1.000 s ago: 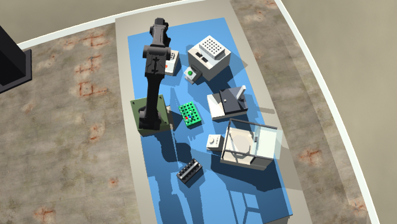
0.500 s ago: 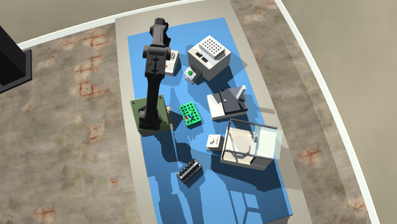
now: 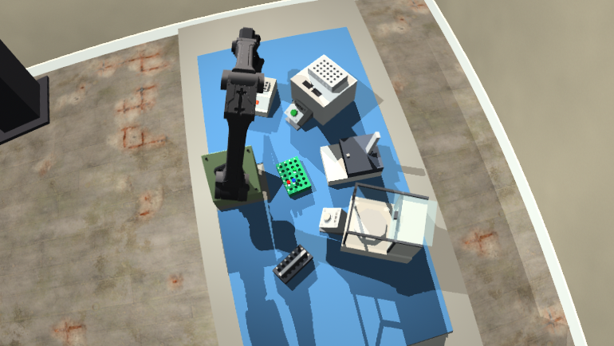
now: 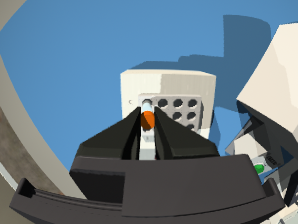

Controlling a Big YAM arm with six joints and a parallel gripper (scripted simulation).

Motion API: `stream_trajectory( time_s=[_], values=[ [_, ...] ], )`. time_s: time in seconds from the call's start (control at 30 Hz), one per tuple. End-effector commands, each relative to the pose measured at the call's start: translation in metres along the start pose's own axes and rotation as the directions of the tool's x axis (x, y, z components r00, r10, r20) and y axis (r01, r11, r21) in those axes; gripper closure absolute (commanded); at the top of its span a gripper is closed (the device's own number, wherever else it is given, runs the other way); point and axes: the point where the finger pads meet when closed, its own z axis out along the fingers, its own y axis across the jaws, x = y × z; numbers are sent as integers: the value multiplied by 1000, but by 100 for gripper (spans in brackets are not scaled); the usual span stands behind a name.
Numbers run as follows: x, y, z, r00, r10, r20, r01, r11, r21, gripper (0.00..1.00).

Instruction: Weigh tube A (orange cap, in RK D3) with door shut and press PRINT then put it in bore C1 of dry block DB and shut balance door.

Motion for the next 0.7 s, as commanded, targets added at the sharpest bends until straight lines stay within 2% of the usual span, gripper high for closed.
stream_trajectory(
  time_s=[0.0, 0.67],
  values=[
    [1, -5, 0, 1000, 11, 2, -11, 1000, -7, 91],
    [7, 1, 10, 1000, -6, -20, 6, 1000, 3, 91]
  ],
)
